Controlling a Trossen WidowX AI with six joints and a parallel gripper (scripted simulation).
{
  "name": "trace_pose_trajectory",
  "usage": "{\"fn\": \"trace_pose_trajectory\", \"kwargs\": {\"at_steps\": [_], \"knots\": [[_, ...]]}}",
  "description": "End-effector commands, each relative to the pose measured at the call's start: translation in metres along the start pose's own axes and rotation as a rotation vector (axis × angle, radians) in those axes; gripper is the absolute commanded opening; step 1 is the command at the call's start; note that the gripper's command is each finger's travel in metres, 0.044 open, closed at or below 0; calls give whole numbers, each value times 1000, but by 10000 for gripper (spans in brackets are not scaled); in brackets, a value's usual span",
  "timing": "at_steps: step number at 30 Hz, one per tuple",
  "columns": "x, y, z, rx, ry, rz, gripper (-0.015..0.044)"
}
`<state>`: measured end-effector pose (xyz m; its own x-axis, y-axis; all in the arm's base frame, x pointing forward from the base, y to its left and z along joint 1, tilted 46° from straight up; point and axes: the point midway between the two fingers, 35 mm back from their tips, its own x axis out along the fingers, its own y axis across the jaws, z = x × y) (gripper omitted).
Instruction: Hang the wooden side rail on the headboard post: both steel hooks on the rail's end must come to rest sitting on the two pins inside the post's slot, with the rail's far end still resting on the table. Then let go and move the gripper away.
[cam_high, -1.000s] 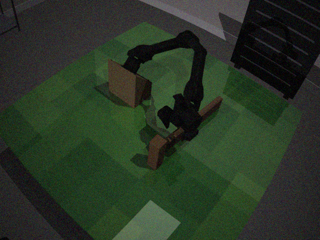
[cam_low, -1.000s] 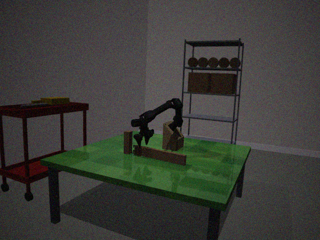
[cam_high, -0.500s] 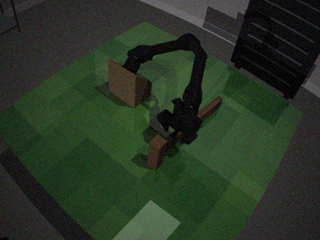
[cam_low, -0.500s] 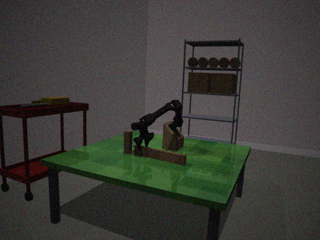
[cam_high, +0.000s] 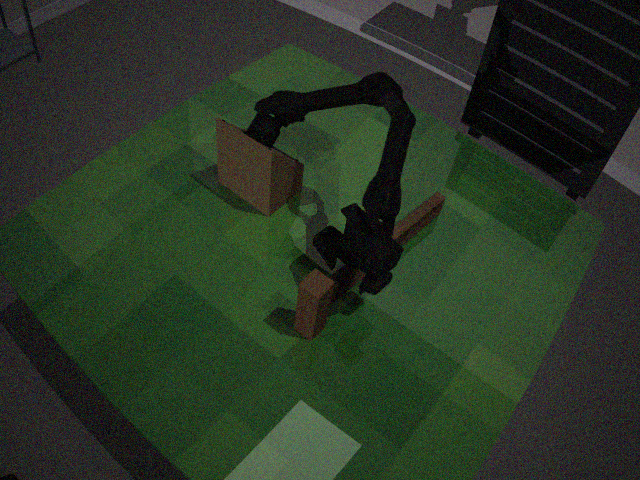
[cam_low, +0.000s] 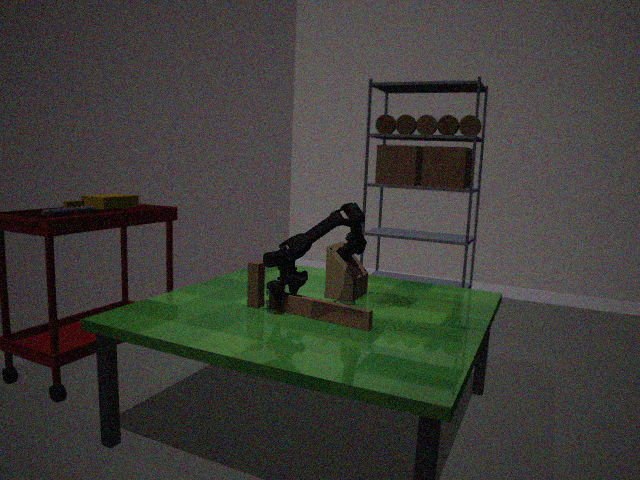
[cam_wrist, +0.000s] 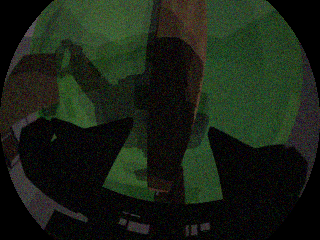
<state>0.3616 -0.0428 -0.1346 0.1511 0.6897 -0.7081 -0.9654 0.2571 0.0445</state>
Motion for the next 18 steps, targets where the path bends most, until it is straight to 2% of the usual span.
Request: {"fn": "trace_pose_trajectory", "kwargs": {"at_steps": [1, 6, 18], "knots": [[10, 4, -2, 12, -5, 9, 440], [10, 4, -2, 12, -6, 9, 440], [10, 4, -2, 12, -6, 9, 125]]}}
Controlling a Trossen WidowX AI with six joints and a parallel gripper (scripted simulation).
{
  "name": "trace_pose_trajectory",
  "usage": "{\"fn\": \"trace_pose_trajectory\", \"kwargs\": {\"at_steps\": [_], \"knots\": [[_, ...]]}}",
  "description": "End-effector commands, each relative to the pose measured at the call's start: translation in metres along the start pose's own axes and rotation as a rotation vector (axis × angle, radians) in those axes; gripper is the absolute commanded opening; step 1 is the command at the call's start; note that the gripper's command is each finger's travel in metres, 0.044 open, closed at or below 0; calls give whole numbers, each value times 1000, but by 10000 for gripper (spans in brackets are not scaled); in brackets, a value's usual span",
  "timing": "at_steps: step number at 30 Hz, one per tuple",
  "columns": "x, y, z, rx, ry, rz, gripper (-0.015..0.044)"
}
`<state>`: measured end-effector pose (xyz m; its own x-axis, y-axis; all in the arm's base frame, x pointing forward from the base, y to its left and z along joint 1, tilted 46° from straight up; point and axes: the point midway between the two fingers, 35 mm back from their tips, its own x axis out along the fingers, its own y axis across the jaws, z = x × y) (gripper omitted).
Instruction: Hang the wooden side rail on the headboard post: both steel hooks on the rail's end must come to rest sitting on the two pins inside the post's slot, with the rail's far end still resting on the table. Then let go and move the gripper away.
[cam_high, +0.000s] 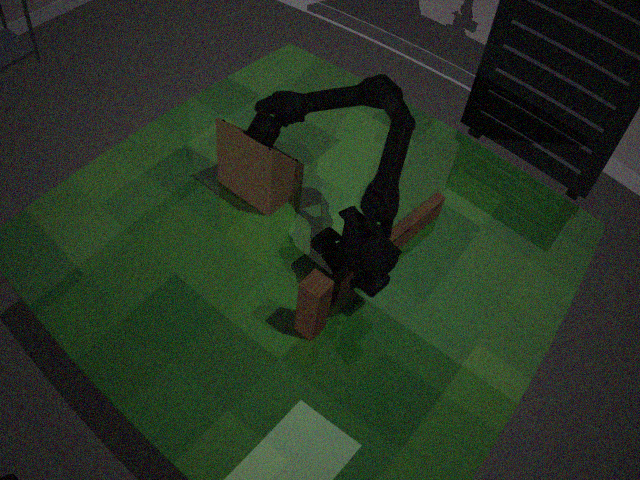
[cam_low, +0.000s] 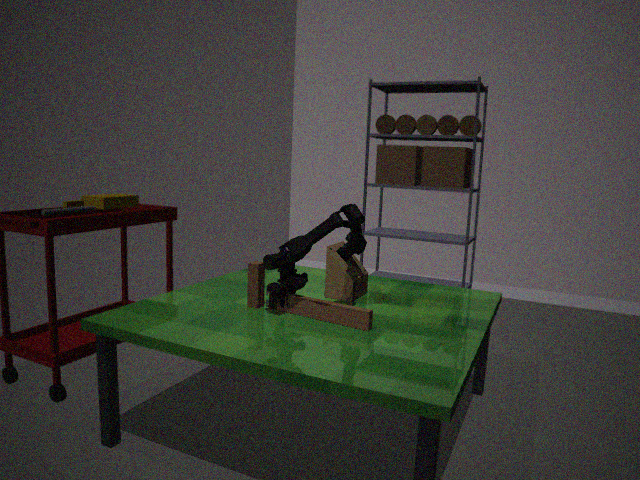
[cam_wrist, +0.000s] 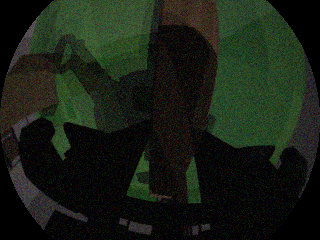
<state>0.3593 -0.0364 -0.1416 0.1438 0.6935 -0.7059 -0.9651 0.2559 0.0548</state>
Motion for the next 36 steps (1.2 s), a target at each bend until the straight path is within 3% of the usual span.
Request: {"fn": "trace_pose_trajectory", "kwargs": {"at_steps": [1, 7, 10, 26, 36], "knots": [[1, 1, -1, 5, -3, 1, 99], [1, 1, -1, 5, -3, 1, 59], [1, 1, -1, 5, -3, 1, 0], [0, 1, 0, -8, -3, 1, 0], [0, 0, 0, -157, -3, 1, 0]]}}
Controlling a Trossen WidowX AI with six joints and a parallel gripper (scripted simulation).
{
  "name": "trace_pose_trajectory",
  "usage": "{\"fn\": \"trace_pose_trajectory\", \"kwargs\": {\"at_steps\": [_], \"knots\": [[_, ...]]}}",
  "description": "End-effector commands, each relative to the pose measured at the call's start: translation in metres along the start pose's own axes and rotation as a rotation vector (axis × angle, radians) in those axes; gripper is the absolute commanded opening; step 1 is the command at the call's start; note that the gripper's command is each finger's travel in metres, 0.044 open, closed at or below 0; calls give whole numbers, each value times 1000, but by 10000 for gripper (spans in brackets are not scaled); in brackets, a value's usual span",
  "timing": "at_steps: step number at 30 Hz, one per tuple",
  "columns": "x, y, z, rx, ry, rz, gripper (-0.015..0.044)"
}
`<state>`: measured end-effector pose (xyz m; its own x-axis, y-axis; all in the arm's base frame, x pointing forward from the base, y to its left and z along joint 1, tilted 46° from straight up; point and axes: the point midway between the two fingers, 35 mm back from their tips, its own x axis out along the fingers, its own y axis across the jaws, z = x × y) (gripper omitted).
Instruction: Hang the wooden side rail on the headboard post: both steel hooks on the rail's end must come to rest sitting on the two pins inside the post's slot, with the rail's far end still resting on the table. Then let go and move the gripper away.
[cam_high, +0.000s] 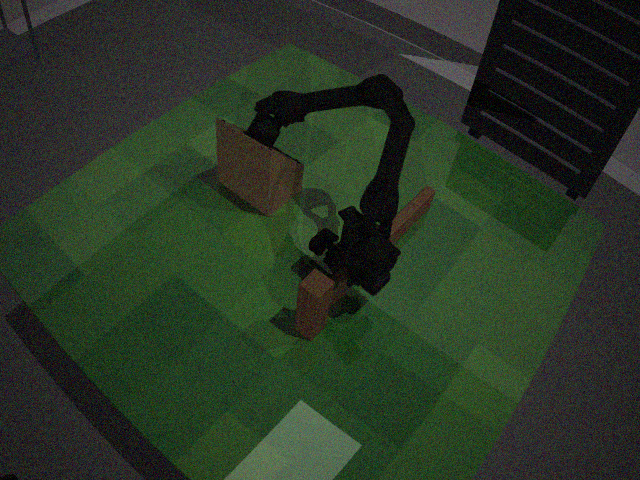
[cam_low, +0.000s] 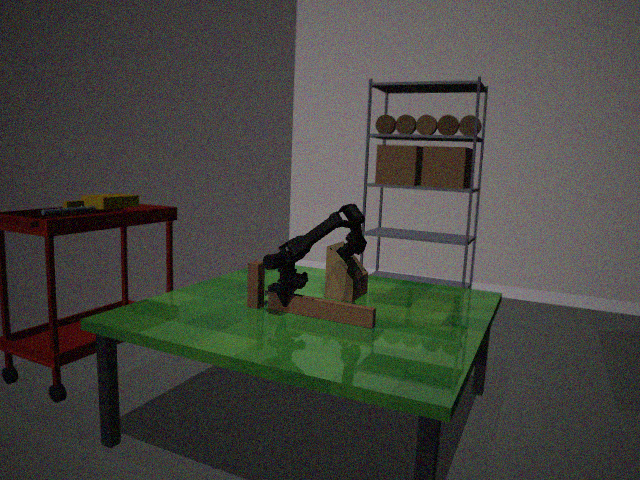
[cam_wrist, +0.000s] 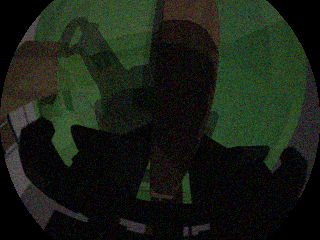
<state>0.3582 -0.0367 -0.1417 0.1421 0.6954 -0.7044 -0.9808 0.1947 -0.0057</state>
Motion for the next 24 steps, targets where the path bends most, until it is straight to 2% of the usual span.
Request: {"fn": "trace_pose_trajectory", "kwargs": {"at_steps": [1, 24], "knots": [[0, -1, 0, -72, -1, -1, 0], [0, -11, 1, -73, -1, -1, 0]]}}
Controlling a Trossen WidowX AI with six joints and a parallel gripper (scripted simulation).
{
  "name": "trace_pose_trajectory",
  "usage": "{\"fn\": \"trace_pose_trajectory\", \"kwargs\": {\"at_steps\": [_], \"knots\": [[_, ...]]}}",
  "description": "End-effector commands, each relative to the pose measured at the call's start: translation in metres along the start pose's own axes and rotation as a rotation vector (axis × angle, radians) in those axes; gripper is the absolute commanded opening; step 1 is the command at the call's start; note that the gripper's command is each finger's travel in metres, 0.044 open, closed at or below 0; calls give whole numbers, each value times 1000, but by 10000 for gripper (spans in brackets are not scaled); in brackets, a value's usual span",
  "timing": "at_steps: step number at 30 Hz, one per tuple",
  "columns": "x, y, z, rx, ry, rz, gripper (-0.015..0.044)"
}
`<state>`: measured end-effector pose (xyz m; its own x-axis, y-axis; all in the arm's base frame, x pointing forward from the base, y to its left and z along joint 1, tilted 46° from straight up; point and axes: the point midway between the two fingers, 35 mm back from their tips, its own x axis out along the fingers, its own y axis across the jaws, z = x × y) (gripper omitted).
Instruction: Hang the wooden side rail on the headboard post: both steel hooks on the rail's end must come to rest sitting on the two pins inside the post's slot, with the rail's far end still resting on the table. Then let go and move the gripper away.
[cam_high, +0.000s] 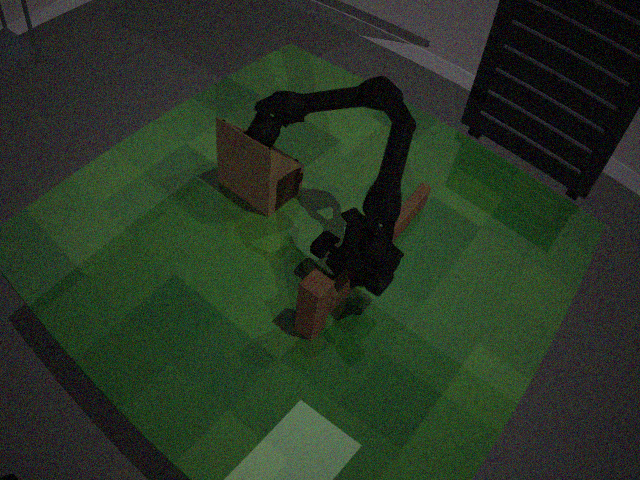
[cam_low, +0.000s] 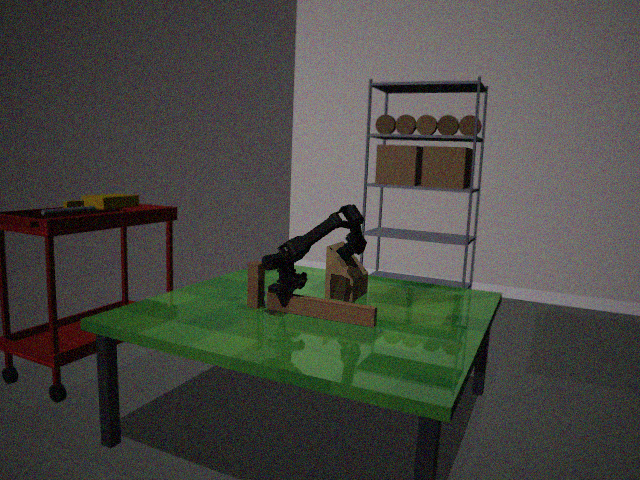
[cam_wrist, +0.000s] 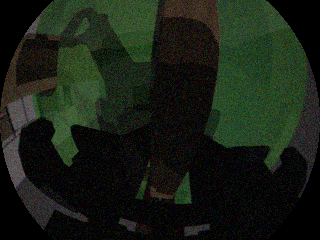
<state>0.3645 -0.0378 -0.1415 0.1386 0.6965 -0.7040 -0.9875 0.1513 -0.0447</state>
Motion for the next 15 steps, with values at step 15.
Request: {"fn": "trace_pose_trajectory", "kwargs": {"at_steps": [15], "knots": [[-1, 0, 0, -15, 0, -5, 0]]}}
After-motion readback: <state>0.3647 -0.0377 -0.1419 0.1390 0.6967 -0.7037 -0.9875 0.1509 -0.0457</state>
